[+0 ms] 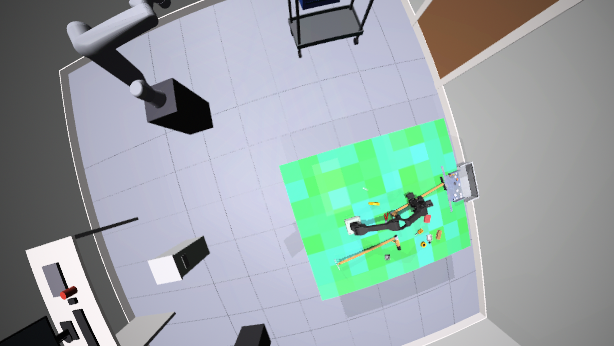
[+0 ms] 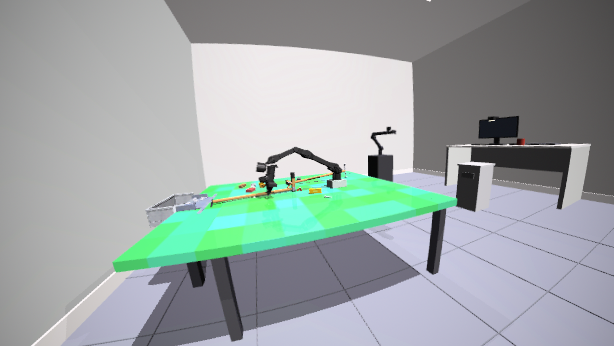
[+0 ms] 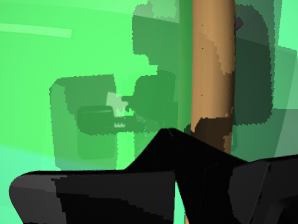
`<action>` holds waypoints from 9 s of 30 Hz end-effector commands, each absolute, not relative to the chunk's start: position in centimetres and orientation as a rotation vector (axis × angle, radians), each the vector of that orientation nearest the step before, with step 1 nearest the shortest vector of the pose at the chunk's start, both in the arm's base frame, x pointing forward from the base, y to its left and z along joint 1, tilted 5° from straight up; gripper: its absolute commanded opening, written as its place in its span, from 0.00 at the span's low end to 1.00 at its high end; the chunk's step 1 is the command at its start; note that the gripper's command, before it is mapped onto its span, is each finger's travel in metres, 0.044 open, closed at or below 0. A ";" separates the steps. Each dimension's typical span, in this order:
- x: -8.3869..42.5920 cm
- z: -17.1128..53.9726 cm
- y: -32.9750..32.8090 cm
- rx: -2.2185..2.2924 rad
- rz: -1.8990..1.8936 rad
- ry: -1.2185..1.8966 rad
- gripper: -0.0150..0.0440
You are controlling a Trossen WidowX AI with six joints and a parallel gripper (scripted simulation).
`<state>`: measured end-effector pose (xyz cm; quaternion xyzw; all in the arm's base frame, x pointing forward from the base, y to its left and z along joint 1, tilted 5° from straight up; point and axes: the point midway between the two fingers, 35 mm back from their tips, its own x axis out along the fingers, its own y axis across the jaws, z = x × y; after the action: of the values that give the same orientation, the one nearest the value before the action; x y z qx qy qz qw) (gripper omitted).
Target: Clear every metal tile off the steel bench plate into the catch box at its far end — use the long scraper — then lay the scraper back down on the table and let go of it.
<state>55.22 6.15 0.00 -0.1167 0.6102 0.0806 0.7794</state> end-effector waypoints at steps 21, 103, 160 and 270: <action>54.8 5.2 6.7 -0.250 0.173 1.277 0.25; 54.8 5.2 6.7 -0.254 0.178 1.277 0.25; 54.8 5.2 6.7 -0.254 0.178 1.277 0.25; 54.8 5.2 6.7 -0.254 0.178 1.277 0.25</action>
<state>54.76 6.67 5.17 -0.1181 0.5937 0.0828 0.7917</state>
